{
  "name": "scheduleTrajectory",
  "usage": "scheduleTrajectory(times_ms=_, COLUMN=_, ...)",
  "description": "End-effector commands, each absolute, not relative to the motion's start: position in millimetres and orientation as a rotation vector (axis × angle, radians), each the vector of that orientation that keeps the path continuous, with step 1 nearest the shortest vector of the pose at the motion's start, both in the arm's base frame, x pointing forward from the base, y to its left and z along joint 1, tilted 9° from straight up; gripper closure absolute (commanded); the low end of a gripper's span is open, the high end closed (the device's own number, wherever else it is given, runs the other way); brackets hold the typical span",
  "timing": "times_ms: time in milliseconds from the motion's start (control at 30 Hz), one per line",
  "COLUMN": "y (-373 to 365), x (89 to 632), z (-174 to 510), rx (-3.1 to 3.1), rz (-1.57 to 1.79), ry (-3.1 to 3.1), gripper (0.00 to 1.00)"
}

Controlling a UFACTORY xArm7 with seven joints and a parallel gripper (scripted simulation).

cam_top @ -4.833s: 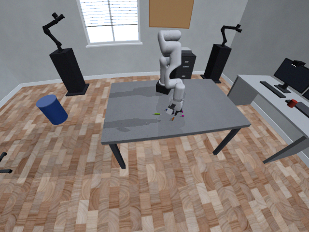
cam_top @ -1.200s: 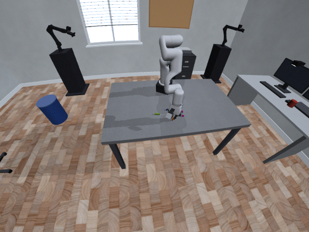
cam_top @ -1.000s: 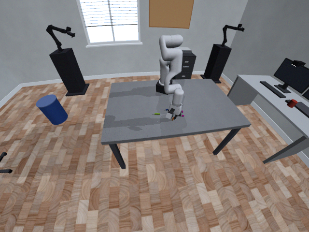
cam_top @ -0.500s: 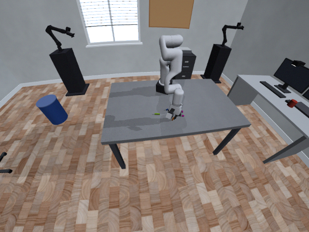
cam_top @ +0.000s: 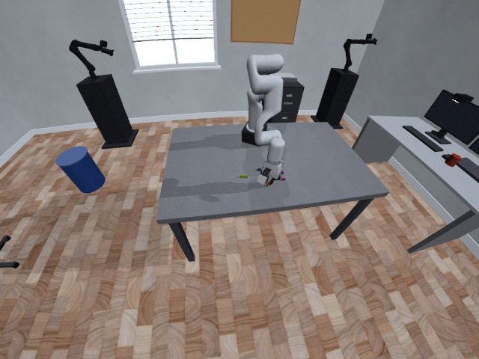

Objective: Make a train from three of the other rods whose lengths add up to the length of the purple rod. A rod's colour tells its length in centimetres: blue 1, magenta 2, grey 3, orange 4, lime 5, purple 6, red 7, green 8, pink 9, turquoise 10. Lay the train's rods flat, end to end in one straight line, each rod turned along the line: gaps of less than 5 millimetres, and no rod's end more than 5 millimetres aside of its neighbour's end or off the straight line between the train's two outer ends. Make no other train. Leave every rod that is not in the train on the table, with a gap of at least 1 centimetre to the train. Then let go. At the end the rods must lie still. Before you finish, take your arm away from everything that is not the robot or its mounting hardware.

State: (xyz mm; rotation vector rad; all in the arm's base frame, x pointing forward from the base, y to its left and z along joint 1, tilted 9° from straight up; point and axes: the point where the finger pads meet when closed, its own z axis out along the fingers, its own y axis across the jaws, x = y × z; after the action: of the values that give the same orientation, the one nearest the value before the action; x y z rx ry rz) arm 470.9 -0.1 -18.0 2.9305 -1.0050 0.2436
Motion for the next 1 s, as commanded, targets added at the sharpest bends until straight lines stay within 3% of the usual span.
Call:
scheduleTrajectory(times_ms=0, y=0, x=473, z=-19, rx=2.932, rz=0.249, ry=-1.005, gripper=0.76)
scheduleTrajectory(times_ms=967, y=-1, x=474, z=-29, rx=2.932, rz=0.249, ry=-1.005, gripper=0.76)
